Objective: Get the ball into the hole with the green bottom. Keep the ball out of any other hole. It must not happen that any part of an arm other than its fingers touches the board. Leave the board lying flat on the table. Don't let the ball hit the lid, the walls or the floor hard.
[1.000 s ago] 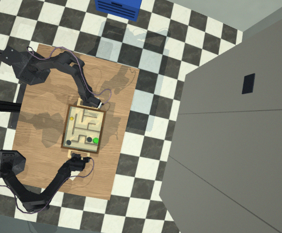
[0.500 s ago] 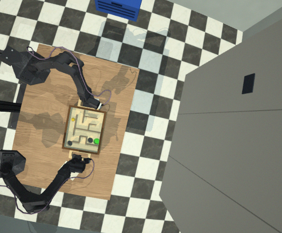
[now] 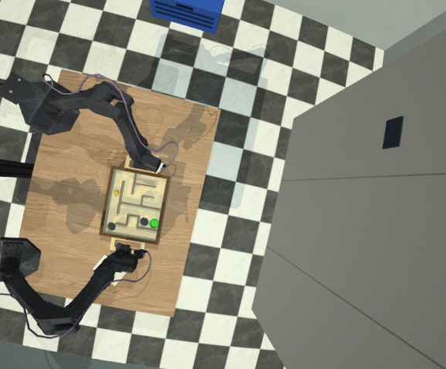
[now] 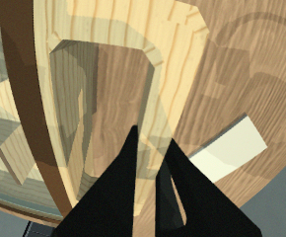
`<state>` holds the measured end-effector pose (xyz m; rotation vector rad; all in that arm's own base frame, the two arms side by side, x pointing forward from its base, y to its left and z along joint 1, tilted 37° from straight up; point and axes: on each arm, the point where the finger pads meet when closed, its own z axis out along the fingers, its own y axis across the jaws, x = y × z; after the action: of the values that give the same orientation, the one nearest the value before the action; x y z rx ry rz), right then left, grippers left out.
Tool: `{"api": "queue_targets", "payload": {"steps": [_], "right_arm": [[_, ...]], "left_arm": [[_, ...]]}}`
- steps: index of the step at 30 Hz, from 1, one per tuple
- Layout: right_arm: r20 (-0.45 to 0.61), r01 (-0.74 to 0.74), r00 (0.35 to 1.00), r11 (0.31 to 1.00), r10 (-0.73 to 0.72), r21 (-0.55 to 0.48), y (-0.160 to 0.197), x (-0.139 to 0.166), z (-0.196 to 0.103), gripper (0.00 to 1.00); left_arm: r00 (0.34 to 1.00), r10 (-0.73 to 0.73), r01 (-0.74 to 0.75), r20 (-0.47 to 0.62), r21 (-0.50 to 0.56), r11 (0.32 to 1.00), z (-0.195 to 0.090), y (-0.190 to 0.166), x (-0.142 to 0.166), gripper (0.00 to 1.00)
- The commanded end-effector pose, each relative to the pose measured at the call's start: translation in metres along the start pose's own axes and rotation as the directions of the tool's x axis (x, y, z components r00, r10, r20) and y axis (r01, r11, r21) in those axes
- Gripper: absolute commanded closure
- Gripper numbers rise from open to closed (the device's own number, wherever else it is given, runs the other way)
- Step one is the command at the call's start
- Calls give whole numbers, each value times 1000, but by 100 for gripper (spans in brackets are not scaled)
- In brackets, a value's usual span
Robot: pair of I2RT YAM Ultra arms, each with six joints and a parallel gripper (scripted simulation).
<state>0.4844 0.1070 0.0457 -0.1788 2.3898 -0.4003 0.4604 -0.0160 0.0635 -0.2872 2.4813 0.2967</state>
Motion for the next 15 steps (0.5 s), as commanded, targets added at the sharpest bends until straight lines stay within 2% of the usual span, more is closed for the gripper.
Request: {"api": "queue_targets", "payload": {"steps": [1, 2, 4, 6, 7, 8, 11, 13, 14, 15], "right_arm": [[121, -29, 992, 999, 26, 25, -6, -28, -24, 100], [123, -32, 992, 998, 25, 56, -9, -27, -30, 100], [138, -26, 990, 999, 23, 20, -5, -28, -27, 100], [106, -21, 994, 999, 17, 37, -8, -31, -33, 100], [93, -34, 995, 998, 29, 50, -10, -34, -39, 100], [81, -15, 997, 1000, 17, -20, -2, -34, -33, 100], [53, -27, 998, 1000, 28, -4, -15, -36, -26, 100], [28, -20, 999, 999, 22, -44, -8, -32, -12, 100], [145, -48, 988, 997, 55, -53, -12, -57, -18, 100], [110, -51, 992, 998, 54, -24, -16, -48, -20, 100]], "left_arm": [[996, 4, -5, 94, 15, 1000, -15, -5, -17, 100], [994, -15, 10, 109, 48, 999, -11, 3, -22, 100], [994, 5, -6, 106, 11, 1000, -19, -4, -14, 100], [995, 7, -10, 95, 32, 999, -22, -7, -22, 100], [998, -9, 6, 69, 43, 999, -18, 3, -24, 100], [999, -2, 3, 42, -14, 1000, -26, 1, -16, 100], [1000, 6, -6, 20, -17, 1000, -30, -2, -19, 100], [1000, -2, 2, 6, -50, 999, -34, 0, -20, 100], [996, -17, 21, 89, -47, 999, -36, -3, -34, 100], [998, 2, 0, 67, -27, 1000, -35, -7, -28, 100]]}}
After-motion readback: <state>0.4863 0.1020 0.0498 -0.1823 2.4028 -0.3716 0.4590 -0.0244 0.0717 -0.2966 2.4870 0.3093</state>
